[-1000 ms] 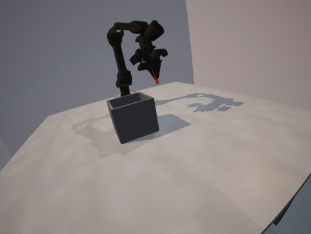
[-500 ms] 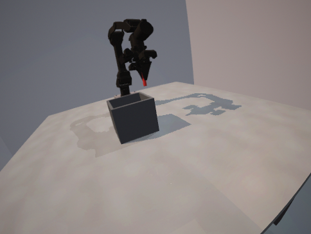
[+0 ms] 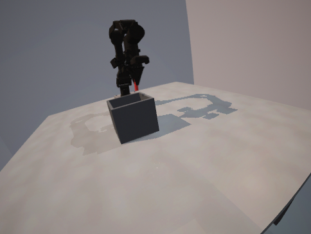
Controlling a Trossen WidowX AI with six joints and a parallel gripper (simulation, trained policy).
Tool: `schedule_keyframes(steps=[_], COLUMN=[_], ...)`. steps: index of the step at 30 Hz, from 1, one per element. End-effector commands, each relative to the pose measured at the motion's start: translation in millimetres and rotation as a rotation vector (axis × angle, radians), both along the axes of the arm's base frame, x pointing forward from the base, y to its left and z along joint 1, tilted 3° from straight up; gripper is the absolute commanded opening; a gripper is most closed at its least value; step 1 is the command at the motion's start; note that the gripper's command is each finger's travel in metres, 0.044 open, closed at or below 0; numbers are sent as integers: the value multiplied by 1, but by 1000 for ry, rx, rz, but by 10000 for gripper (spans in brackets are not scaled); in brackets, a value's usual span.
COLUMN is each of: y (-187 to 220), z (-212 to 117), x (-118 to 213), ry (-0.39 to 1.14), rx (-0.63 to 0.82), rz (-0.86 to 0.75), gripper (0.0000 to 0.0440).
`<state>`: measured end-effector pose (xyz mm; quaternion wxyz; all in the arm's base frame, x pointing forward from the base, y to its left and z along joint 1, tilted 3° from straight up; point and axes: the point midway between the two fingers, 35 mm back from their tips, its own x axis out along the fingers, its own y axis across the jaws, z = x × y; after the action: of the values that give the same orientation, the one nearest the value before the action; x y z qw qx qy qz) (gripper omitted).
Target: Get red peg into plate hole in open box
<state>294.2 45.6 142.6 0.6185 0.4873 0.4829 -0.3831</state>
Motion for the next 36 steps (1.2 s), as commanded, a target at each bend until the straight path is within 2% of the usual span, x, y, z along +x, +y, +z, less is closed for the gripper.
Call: schedule_keyframes(steps=[1, 15, 36], y=[-7, -28, -37], z=[-5, -32, -83], x=[4, 14, 32], ry=[22, 84, 122], rx=[-3, -9, 23], rz=[4, 10, 53], gripper=[0, 0, 0])
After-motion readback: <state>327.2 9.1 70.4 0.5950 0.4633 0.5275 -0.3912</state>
